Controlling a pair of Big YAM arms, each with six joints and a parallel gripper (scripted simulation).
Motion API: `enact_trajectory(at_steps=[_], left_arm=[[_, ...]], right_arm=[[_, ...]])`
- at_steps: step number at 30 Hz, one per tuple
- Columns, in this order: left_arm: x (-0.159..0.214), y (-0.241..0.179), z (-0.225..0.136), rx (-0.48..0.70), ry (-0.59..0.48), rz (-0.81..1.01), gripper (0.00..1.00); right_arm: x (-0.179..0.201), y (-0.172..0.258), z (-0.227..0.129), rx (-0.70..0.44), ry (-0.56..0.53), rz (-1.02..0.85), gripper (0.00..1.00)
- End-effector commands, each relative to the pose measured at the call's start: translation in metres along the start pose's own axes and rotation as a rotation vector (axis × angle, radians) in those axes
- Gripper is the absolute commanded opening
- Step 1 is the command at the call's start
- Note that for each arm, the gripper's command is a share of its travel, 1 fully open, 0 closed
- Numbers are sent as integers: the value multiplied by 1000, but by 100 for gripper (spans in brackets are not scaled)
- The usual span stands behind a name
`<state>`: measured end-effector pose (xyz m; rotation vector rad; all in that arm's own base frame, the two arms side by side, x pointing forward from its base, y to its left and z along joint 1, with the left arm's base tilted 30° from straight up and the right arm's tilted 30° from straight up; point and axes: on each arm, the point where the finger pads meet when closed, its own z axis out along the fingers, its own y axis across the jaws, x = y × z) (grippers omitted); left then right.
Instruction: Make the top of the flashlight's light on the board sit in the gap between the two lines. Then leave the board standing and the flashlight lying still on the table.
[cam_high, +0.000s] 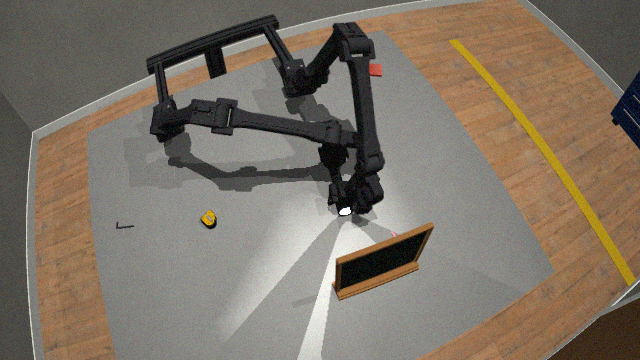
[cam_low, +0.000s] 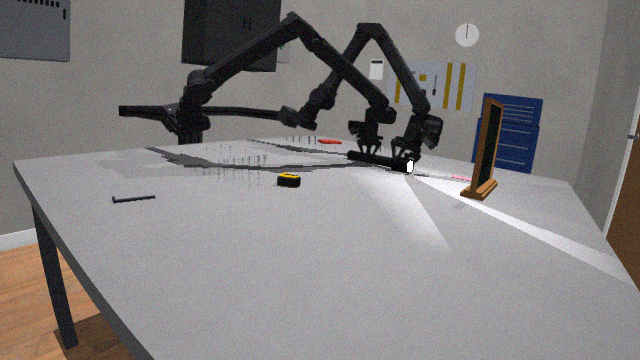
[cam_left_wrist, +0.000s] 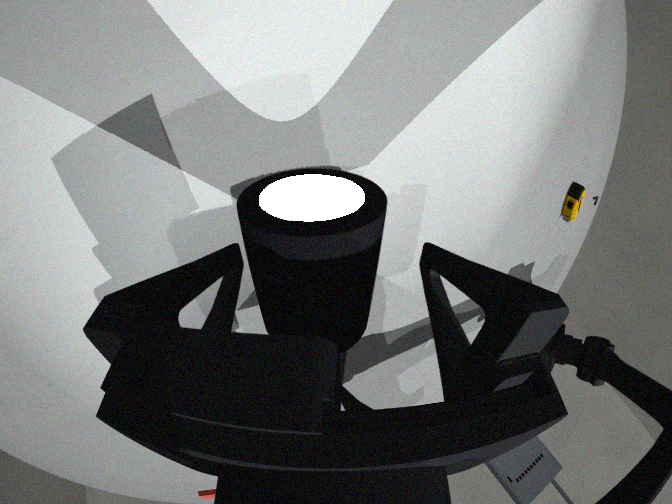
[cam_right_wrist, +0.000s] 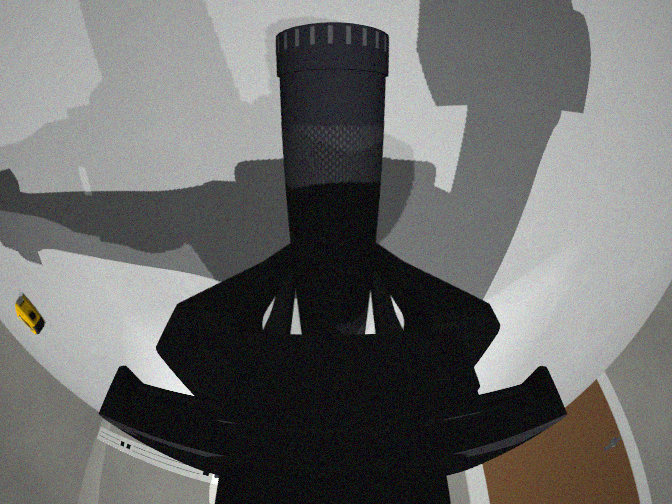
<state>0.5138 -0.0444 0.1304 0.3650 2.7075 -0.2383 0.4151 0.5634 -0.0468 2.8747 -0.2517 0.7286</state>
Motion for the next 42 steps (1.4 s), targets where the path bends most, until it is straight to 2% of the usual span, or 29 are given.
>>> enact_trajectory(at_steps=[1,3,5,20,26,29,36,39,42], left_arm=[[-12,2,-9,-5,-41,-4,100],[-10,1,-9,-3,-30,-7,100],[-28,2,-38,-13,-74,19,100],[-27,1,-86,-16,-81,22,100],[-34,-6,-69,-19,-79,53,100],[-17,-4,-36,-27,-48,57,100],[-53,-3,-29,-114,-164,135,100],[-89,1,-46,-159,-251,158,100],[-99,2,-48,-184,-285,172,100]], right_arm=[[23,-7,2,26,9,56,29],[23,-7,2,26,9,56,29],[23,-7,2,26,9,56,29],[23,-7,2,26,9,56,29],[23,-7,2,26,9,56,29],[23,-7,2,26,9,56,29],[23,-7,2,26,9,56,29],[23,-7,2,26,9,56,29],[23,-7,2,26,9,56,29]])
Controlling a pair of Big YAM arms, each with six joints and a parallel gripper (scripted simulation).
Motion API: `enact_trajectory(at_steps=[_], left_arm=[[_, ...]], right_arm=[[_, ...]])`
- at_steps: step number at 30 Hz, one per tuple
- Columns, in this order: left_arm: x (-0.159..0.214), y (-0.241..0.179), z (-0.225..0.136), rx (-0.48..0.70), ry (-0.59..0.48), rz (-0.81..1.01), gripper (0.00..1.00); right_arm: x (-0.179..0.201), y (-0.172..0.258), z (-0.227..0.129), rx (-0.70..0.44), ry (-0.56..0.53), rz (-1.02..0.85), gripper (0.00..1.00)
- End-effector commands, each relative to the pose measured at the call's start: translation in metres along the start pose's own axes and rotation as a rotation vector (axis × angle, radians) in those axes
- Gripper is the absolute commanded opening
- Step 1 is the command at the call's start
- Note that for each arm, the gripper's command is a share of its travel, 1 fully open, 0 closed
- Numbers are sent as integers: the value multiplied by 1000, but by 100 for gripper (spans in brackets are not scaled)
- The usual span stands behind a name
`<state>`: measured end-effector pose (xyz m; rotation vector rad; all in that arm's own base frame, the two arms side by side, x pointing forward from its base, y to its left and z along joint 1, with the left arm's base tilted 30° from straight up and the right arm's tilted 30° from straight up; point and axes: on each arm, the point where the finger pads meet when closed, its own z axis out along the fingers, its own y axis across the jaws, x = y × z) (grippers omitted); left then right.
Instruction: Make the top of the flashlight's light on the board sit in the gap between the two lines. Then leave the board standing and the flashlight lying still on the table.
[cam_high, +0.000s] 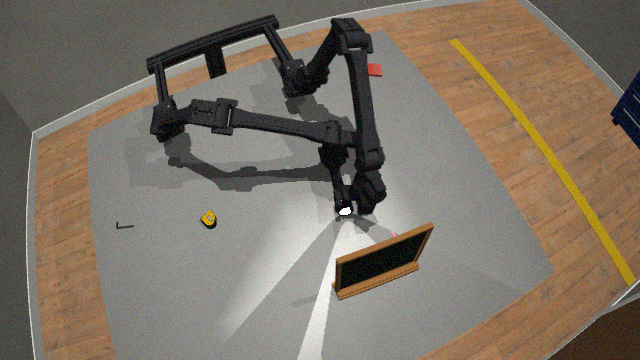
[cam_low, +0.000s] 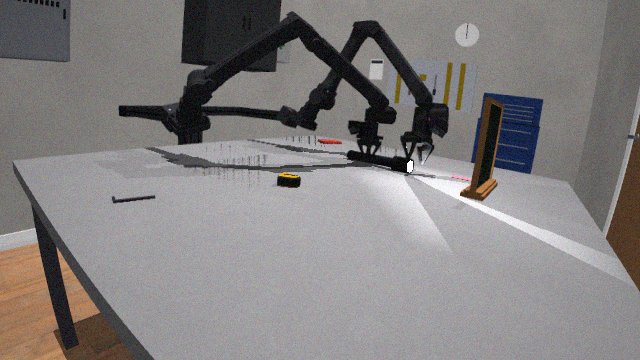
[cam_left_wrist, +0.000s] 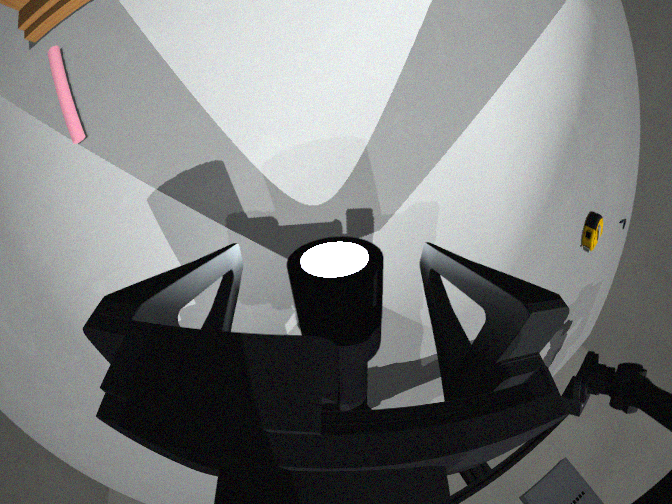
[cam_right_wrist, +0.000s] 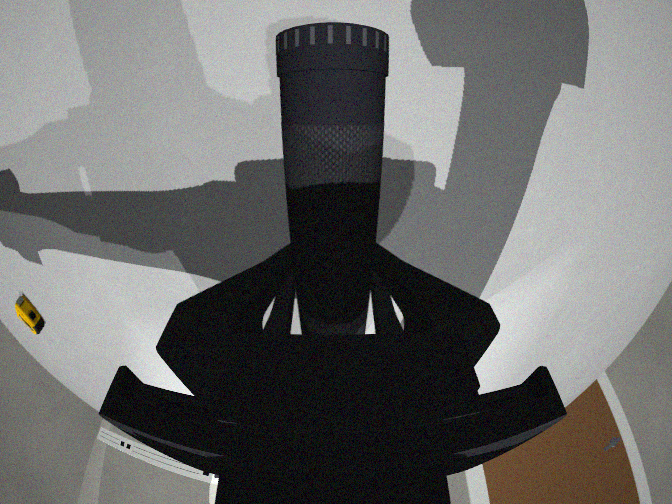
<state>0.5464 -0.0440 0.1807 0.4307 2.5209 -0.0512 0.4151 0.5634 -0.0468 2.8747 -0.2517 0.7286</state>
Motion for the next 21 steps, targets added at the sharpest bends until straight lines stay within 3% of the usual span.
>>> enact_trajectory(at_steps=[1,21], left_arm=[[-51,5,-6,-51,-126,60,100],[-141,11,-9,-293,-437,150,100]], right_arm=[[23,-7,2,26,9,56,29],[23,-7,2,26,9,56,29]])
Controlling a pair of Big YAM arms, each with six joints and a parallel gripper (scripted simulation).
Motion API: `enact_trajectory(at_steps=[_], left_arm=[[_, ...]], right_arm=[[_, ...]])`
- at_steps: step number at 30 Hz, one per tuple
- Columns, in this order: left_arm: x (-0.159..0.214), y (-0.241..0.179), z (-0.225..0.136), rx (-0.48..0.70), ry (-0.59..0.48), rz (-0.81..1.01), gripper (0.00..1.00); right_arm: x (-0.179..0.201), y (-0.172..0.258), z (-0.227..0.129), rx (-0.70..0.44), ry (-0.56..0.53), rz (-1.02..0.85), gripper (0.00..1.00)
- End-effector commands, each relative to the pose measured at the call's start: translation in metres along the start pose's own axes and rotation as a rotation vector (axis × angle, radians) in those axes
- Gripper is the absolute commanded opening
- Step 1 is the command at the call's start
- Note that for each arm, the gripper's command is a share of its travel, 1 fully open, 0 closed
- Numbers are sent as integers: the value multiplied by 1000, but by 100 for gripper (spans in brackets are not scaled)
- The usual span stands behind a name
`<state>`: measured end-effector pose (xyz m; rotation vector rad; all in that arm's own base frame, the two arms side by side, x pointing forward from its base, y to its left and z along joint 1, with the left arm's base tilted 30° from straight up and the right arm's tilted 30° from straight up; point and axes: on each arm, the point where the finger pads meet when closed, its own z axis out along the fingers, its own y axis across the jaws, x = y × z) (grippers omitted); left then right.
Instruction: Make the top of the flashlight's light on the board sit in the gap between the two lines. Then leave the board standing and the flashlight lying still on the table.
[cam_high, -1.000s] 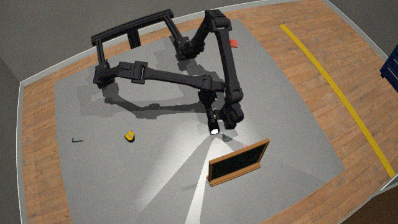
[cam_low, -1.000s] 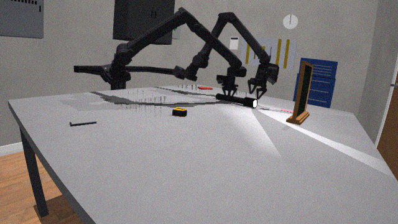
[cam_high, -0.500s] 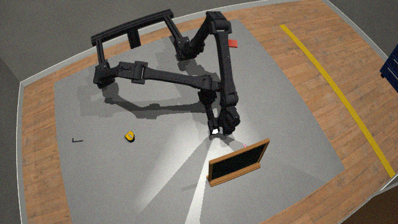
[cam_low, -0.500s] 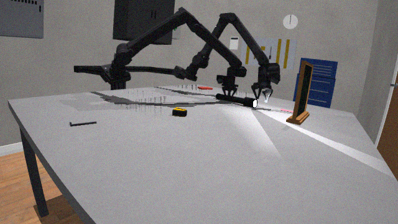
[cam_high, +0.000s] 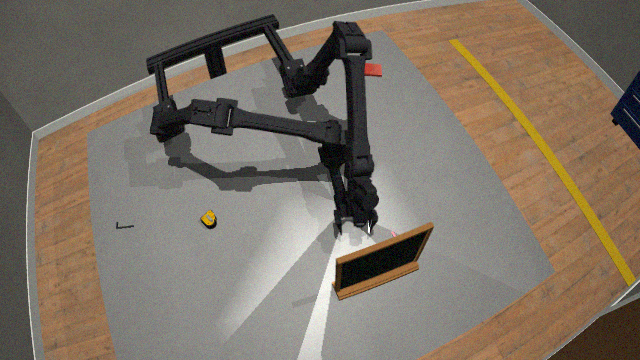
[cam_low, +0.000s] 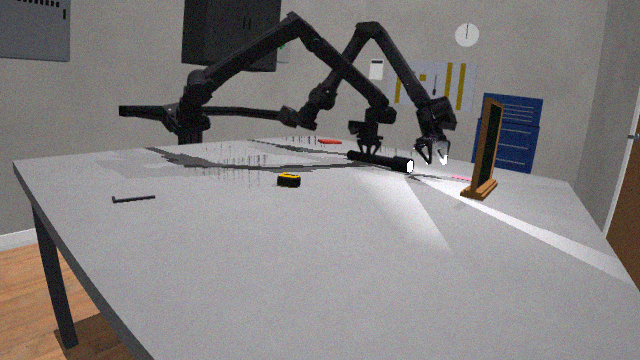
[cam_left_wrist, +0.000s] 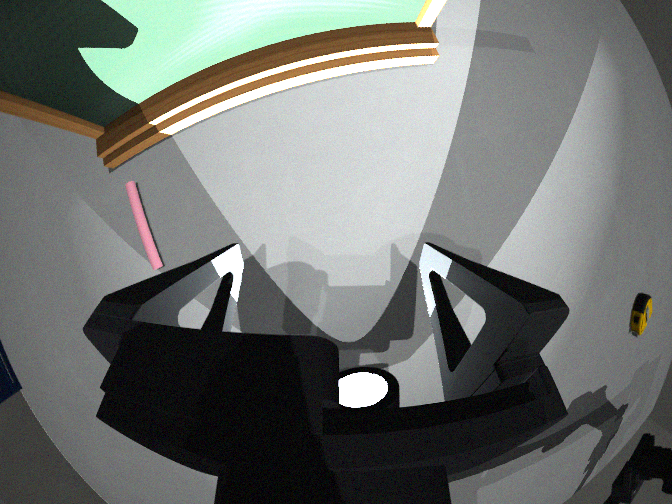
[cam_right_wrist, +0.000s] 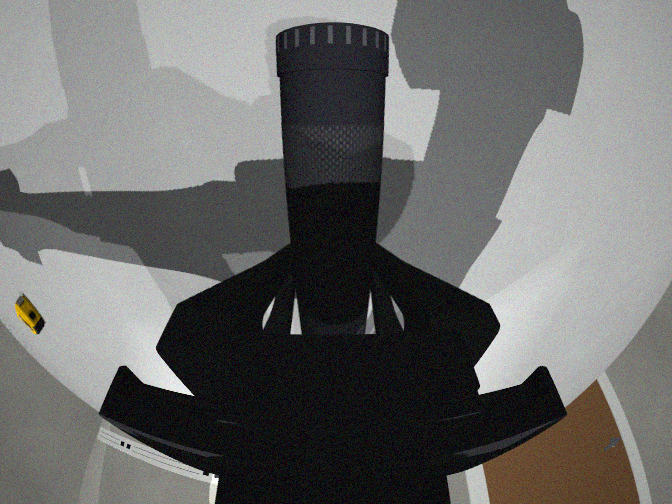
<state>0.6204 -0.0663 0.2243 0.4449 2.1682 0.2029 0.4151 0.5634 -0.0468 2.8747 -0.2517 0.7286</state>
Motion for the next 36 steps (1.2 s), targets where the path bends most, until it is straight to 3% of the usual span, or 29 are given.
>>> enact_trajectory(at_steps=[1,15,26,36], left_arm=[[-59,11,3,-78,-151,29,100],[-112,9,-2,-237,-347,44,100],[-158,2,-26,-373,-531,9,100],[-174,10,-41,-481,-634,-48,100]], right_arm=[[23,-7,2,26,9,56,29],[23,-7,2,26,9,56,29],[23,-7,2,26,9,56,29],[23,-7,2,26,9,56,29]])
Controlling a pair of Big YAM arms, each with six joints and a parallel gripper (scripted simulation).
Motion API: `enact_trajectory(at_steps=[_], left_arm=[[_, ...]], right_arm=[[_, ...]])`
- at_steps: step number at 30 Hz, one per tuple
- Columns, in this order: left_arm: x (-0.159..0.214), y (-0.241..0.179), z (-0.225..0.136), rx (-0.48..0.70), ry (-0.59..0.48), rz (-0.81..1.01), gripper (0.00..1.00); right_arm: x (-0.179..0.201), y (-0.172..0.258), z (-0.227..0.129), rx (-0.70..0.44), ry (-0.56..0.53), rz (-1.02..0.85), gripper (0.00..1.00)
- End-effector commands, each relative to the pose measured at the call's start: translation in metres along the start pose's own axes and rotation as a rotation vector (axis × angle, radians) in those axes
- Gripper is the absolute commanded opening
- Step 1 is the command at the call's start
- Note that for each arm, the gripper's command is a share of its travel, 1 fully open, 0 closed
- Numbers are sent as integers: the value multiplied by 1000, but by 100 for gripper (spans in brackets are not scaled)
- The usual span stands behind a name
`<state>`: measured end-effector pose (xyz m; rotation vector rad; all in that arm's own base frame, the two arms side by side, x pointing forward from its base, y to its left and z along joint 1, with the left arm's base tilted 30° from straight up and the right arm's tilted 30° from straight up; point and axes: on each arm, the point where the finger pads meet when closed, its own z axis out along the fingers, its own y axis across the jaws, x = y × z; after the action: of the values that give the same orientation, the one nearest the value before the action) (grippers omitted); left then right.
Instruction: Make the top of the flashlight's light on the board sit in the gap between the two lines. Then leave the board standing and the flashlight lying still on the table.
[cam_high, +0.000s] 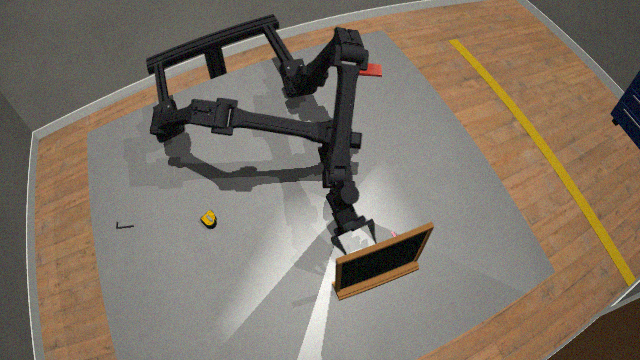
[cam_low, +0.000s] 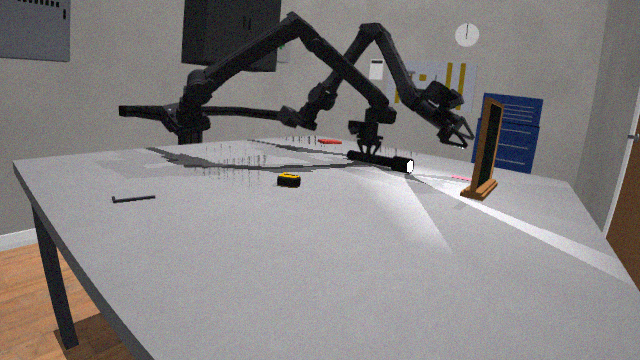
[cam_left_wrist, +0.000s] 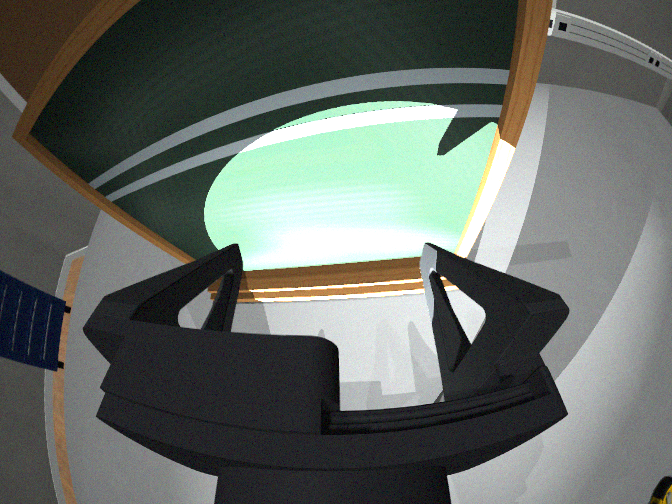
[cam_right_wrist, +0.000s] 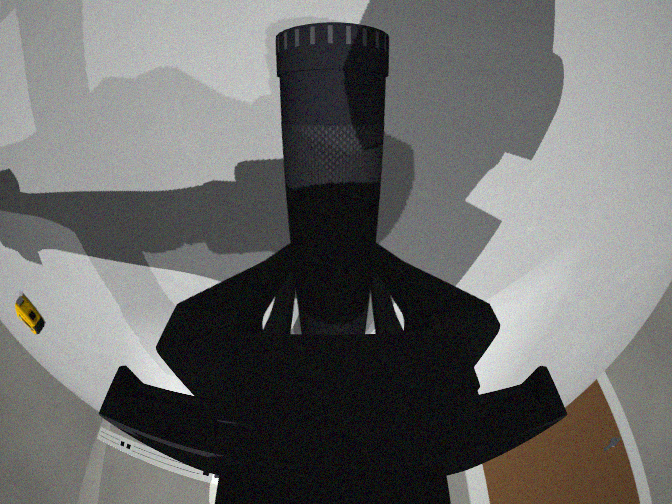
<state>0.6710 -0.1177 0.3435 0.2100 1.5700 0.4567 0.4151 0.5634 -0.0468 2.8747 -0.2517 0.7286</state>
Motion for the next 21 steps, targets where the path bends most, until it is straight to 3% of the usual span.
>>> enact_trajectory(at_steps=[1,10,21], left_arm=[[-44,4,8,-86,-126,-41,100],[-78,3,-11,-198,-240,-115,100],[-93,9,-30,-313,-323,-209,100]], right_arm=[[23,-7,2,26,9,56,29],[23,-7,2,26,9,56,29],[23,-7,2,26,9,56,29]])
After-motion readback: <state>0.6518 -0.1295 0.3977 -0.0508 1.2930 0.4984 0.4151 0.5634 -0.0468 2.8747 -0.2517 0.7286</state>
